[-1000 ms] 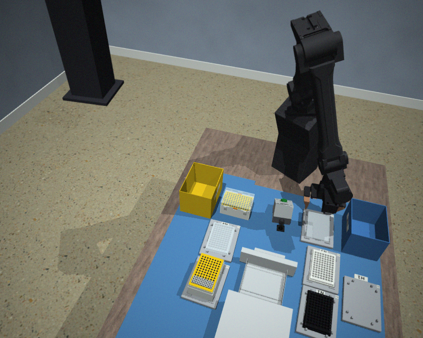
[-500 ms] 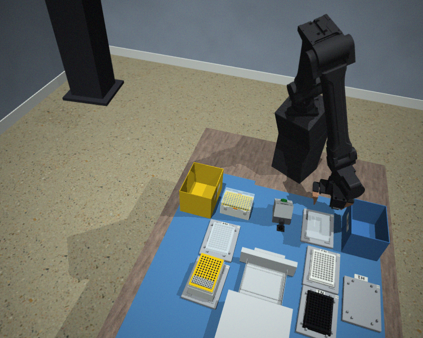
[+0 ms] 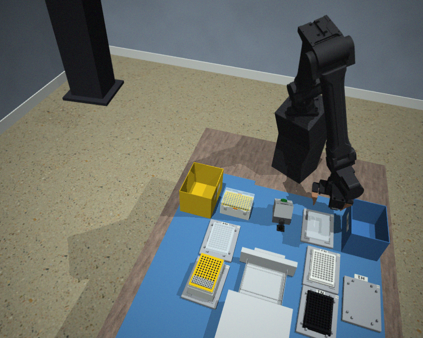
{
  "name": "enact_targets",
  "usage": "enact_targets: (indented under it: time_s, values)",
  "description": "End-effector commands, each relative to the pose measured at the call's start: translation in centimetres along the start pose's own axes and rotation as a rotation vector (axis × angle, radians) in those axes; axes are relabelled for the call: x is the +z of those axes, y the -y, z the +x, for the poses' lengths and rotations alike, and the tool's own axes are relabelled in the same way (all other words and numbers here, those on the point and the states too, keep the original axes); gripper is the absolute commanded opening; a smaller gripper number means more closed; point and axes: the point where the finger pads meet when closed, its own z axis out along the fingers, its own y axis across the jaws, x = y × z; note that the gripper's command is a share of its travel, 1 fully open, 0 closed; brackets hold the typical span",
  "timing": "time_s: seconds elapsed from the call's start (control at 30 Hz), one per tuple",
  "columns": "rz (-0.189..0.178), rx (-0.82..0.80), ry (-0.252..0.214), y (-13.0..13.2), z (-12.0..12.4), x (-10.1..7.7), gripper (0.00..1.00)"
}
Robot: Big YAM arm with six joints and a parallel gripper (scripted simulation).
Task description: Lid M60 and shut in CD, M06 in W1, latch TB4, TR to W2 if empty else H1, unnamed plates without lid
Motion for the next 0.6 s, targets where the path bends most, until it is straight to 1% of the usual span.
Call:
enact_targets:
  time_s: [0.0, 0.57]
  values:
    - [0.002, 0.029, 0.005, 0.2, -0.4, 1.0, 1.00]
    - [0.002, 0.011, 0.003, 0.2, -0.3, 3.0, 1.00]
